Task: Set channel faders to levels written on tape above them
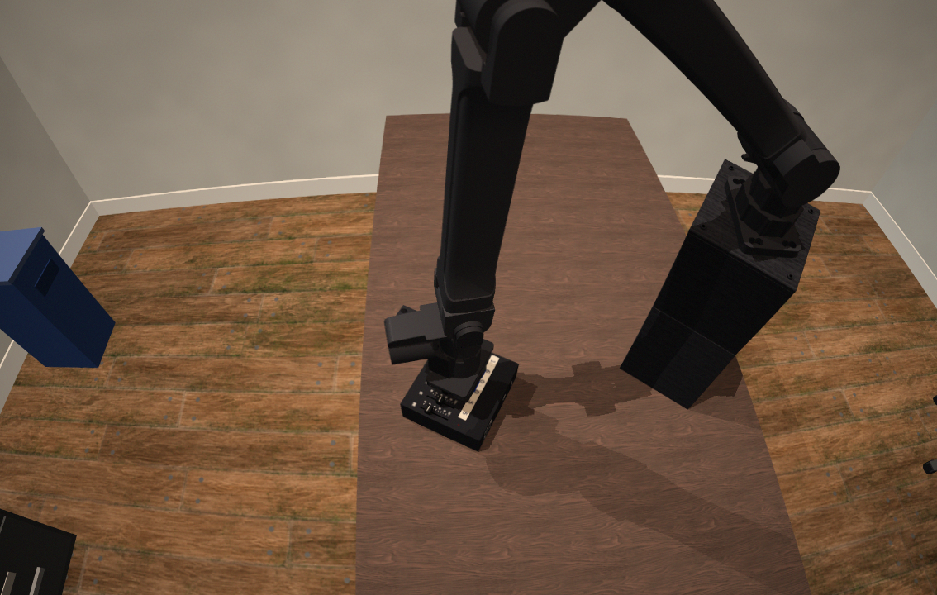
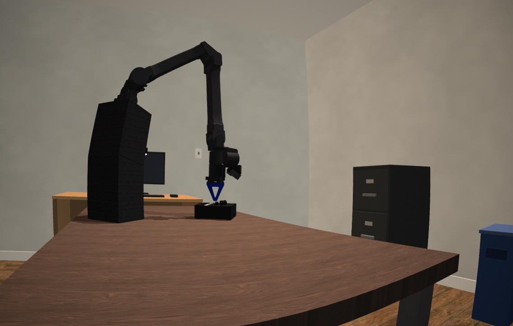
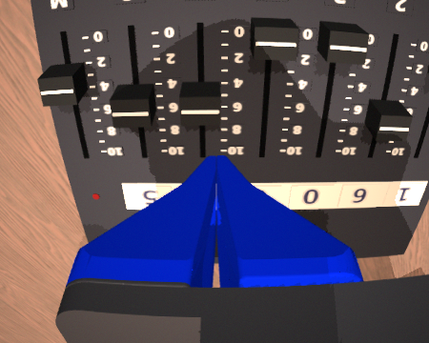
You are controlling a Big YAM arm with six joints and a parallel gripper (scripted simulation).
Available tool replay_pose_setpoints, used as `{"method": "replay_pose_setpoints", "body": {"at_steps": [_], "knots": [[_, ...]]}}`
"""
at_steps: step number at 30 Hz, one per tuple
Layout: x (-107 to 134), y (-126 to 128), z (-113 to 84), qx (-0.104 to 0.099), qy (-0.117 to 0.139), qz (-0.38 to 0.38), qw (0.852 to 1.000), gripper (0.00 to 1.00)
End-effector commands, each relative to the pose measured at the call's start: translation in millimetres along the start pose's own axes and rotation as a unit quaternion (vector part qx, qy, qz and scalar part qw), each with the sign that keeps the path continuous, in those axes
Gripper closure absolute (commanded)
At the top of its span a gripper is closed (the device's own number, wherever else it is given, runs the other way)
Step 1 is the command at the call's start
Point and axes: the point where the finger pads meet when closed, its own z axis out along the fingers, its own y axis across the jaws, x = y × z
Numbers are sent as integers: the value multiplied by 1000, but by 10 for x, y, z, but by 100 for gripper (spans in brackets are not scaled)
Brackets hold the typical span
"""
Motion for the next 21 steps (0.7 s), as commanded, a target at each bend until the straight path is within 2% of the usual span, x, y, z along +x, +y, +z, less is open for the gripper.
{"method": "replay_pose_setpoints", "body": {"at_steps": [1,7,12,14,16,21], "knots": [[-160,54,-250,-8,-15,0,1000,100],[-132,77,-414,-9,-14,-3,1000,100],[-144,59,-463,-9,-14,0,1000,100],[-135,69,-473,-9,-14,-1,1000,100],[-77,37,-404,-5,-9,-2,1000,100],[-115,68,-403,-7,-12,-3,1000,100]]}}
